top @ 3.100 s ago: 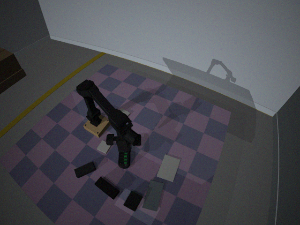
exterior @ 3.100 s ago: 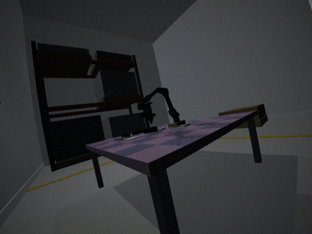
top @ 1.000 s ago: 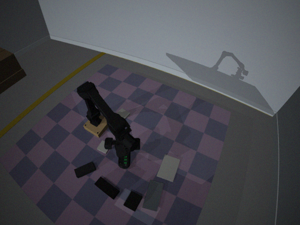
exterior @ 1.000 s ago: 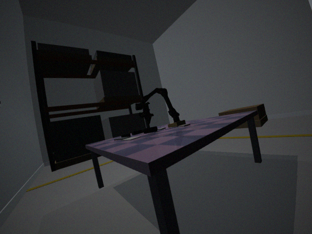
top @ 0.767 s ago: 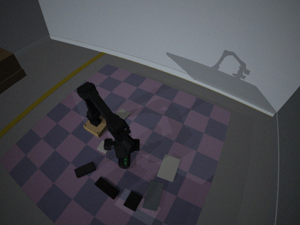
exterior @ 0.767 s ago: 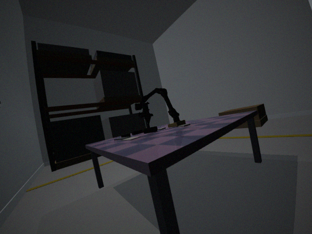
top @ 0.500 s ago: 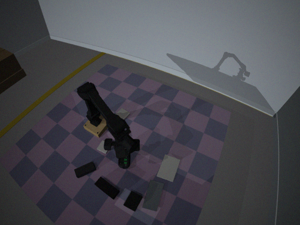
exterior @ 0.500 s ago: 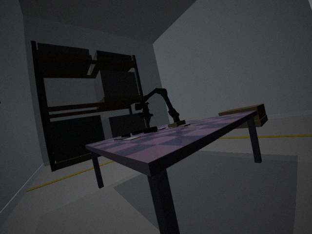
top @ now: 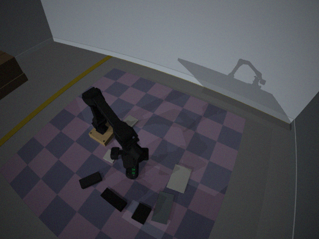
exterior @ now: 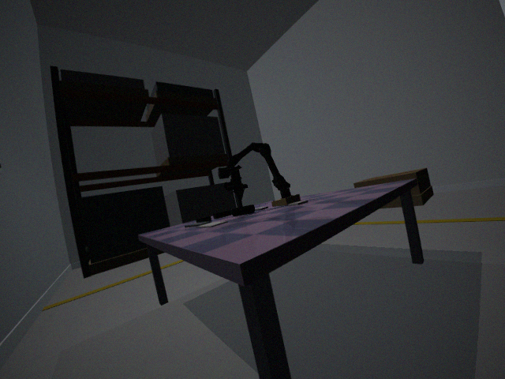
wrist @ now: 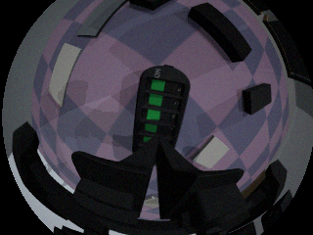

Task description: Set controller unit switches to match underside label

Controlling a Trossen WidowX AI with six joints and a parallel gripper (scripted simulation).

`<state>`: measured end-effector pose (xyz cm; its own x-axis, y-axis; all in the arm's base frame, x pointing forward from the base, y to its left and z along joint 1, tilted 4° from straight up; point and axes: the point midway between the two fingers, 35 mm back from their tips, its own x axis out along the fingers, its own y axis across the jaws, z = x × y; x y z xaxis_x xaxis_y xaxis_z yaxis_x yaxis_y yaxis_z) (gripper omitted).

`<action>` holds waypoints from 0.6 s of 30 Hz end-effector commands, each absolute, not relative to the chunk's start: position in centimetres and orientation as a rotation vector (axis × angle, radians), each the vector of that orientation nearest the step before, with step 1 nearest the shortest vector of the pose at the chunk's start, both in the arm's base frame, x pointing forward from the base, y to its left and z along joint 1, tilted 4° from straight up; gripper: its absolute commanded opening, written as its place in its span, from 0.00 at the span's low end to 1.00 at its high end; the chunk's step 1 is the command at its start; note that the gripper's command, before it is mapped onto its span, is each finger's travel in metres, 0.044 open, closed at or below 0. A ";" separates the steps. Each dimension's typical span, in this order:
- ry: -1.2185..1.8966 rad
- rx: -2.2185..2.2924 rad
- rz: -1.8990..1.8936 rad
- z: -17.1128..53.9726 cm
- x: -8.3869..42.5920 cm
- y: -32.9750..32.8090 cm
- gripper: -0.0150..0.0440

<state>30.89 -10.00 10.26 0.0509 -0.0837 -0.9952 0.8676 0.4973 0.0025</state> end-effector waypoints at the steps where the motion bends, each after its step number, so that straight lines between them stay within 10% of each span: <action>1: 1.329 0.766 -0.840 10.2 30.9 -10.0 0.25; 18: 1.217 0.876 -0.680 7.3 26.5 -12.7 0.25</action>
